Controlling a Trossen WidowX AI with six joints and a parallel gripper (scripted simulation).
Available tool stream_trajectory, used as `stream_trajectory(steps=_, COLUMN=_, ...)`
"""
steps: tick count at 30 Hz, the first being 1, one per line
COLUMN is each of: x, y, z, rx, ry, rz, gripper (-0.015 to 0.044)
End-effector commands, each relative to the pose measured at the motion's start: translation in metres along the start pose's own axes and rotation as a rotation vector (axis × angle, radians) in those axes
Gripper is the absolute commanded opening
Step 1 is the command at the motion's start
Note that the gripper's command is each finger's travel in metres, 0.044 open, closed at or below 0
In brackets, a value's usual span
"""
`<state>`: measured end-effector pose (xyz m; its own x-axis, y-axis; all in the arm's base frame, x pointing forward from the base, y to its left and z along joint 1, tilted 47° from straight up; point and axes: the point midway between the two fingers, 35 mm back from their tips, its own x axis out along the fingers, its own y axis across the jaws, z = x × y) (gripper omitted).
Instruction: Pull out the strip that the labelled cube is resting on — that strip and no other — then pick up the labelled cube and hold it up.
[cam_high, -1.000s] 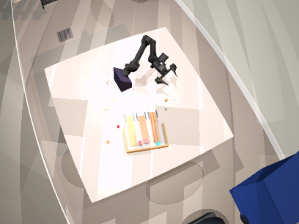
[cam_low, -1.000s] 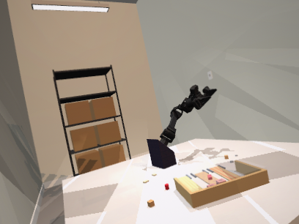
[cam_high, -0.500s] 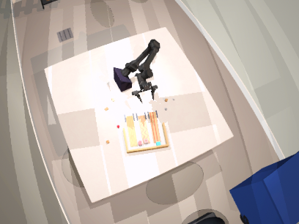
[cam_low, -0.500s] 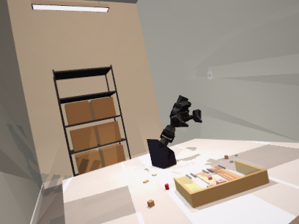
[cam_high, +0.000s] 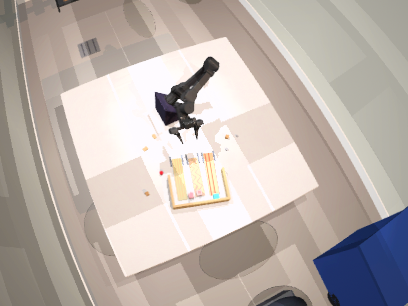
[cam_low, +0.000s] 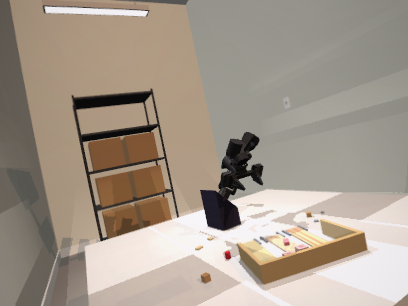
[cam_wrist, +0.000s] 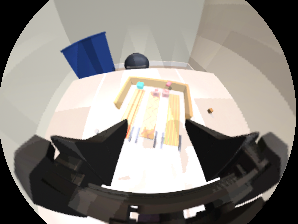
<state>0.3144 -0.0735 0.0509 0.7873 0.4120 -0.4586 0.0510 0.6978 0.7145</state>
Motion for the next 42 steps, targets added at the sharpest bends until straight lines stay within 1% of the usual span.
stream_trajectory(steps=1, x=0.005, y=-0.002, z=0.000, rx=0.002, ry=0.027, rz=0.000, gripper=0.0321)
stream_trajectory(steps=4, x=0.022, y=-0.005, z=0.003, rx=0.019, ry=0.109, rz=-0.014, gripper=0.0242)
stream_trajectory(steps=13, x=0.086, y=-0.004, z=-0.004, rx=0.076, ry=0.468, rz=-0.060, gripper=0.0006)
stream_trajectory(steps=19, x=0.114, y=0.007, z=-0.021, rx=0.125, ry=0.718, rz=-0.071, gripper=0.0000)
stream_trajectory(steps=23, x=0.127, y=0.018, z=-0.036, rx=0.155, ry=0.890, rz=-0.079, gripper=0.0000)
stream_trajectory(steps=25, x=0.130, y=0.022, z=-0.041, rx=0.164, ry=0.943, rz=-0.081, gripper=0.0000)
stream_trajectory(steps=34, x=0.129, y=0.021, z=-0.043, rx=0.165, ry=0.949, rz=-0.082, gripper=0.0000)
stream_trajectory(steps=42, x=0.136, y=0.021, z=-0.052, rx=0.165, ry=0.949, rz=-0.082, gripper=0.0000)
